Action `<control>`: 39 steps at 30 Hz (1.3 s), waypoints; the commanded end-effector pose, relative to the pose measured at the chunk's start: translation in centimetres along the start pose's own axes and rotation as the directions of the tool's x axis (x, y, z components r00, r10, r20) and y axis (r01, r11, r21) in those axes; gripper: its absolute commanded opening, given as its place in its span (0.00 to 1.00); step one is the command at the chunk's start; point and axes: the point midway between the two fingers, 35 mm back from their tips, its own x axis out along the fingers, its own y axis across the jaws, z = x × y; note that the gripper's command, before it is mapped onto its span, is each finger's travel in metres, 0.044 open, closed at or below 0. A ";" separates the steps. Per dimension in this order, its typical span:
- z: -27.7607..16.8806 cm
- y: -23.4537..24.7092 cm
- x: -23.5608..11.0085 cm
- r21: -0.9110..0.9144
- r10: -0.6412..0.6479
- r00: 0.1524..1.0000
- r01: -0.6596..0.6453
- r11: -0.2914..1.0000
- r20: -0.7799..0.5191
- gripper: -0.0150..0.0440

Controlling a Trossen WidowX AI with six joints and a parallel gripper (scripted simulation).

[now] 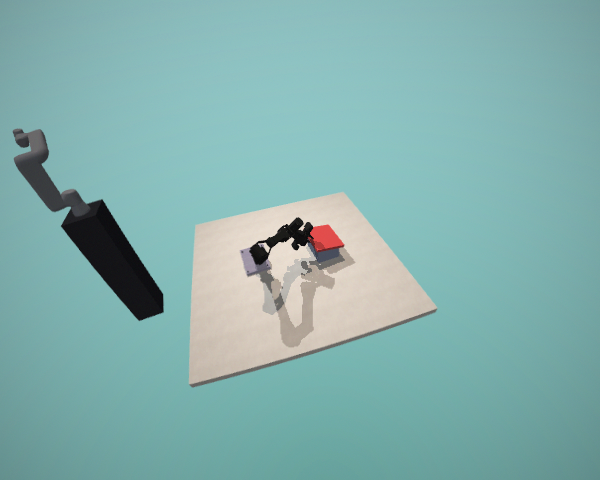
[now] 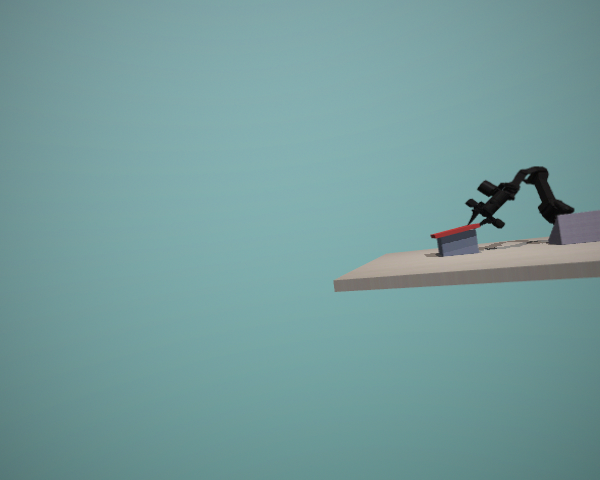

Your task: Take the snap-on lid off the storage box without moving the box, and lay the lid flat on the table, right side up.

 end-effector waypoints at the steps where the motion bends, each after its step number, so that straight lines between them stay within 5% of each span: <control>1: 0.1 0.8 -0.5 0.007 0.012 1.000 -0.012 1.000 0.002 0.25; 39: 0.2 6.1 -2.1 0.008 0.012 1.000 -0.012 1.000 0.001 0.25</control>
